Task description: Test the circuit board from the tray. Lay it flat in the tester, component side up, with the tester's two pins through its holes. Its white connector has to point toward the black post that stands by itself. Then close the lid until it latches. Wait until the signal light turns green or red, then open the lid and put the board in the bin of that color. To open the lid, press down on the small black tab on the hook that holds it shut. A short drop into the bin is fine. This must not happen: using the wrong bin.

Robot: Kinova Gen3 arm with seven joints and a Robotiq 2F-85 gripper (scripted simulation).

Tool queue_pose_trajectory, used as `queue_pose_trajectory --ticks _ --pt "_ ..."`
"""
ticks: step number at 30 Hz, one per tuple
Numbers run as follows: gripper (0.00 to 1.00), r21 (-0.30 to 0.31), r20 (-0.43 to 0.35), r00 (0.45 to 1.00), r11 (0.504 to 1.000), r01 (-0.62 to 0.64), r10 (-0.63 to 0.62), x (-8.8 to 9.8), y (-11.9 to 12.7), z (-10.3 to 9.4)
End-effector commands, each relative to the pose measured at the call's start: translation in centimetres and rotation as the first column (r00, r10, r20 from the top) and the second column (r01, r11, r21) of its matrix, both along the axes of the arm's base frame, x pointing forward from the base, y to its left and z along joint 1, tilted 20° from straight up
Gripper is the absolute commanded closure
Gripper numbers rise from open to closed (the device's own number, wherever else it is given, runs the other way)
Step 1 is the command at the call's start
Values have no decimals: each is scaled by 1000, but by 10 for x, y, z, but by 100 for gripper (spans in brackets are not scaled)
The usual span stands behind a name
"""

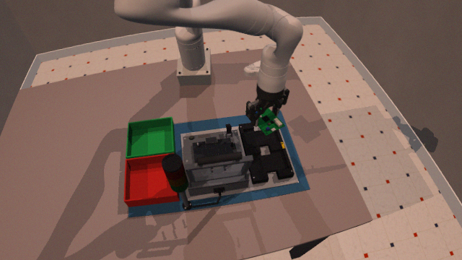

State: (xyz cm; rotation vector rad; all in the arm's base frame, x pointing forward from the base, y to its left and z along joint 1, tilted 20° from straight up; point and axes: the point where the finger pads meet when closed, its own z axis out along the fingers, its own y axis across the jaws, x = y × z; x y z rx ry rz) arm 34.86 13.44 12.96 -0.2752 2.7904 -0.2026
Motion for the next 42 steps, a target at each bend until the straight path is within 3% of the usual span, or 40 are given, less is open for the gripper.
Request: queue_pose_trajectory --ticks 1,8,20,22,37,39,42 --pt "23 -21 -16 998 998 -67 67 0 0 -1" --pt "23 -74 -42 974 971 -226 223 0 0 -1" --pt "23 -168 -123 840 823 -542 528 0 0 -1" --pt "23 -168 -123 840 823 -542 528 0 0 -1" --pt "23 -224 -222 628 588 -777 746 0 0 -1" --pt "23 -224 -222 628 588 -777 746 0 0 -1" --pt "23 -229 -237 592 548 -805 770 0 0 -1"
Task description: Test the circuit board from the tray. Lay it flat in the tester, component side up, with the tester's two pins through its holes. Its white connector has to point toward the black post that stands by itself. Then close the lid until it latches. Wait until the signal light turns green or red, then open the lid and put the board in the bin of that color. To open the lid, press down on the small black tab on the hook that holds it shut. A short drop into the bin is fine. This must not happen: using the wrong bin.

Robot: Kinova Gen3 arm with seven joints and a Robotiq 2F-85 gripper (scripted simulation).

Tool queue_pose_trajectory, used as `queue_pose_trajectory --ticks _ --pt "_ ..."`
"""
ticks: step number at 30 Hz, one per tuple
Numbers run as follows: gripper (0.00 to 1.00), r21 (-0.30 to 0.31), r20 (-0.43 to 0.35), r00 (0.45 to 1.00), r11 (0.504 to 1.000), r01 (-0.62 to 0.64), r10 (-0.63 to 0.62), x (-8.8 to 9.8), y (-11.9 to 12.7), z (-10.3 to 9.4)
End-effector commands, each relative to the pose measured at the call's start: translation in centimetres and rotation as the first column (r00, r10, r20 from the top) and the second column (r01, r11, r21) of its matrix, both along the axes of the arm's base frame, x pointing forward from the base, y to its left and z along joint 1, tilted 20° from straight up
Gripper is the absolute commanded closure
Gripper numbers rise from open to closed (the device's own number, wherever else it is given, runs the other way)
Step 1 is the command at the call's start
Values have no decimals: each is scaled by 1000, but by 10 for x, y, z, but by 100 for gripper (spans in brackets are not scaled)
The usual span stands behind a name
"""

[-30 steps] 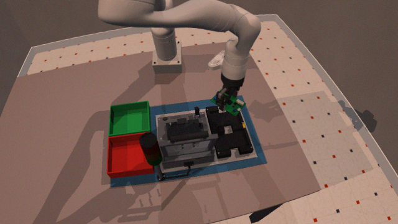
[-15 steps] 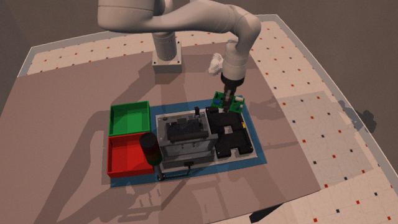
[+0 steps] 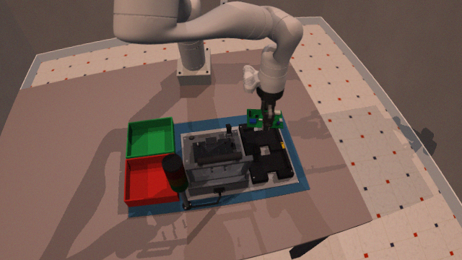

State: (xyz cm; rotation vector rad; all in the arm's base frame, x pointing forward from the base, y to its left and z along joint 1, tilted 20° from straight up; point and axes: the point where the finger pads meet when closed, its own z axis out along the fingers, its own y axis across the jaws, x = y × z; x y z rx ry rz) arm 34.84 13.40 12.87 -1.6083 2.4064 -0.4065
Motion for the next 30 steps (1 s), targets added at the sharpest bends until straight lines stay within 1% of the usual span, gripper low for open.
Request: queue_pose_trajectory --ticks 1,12,30 --pt "23 -9 -5 1000 1000 -30 30 0 0 0" --pt "23 -48 -21 989 988 -144 143 0 0 0" --pt "23 -65 -30 981 979 -196 194 0 0 0"
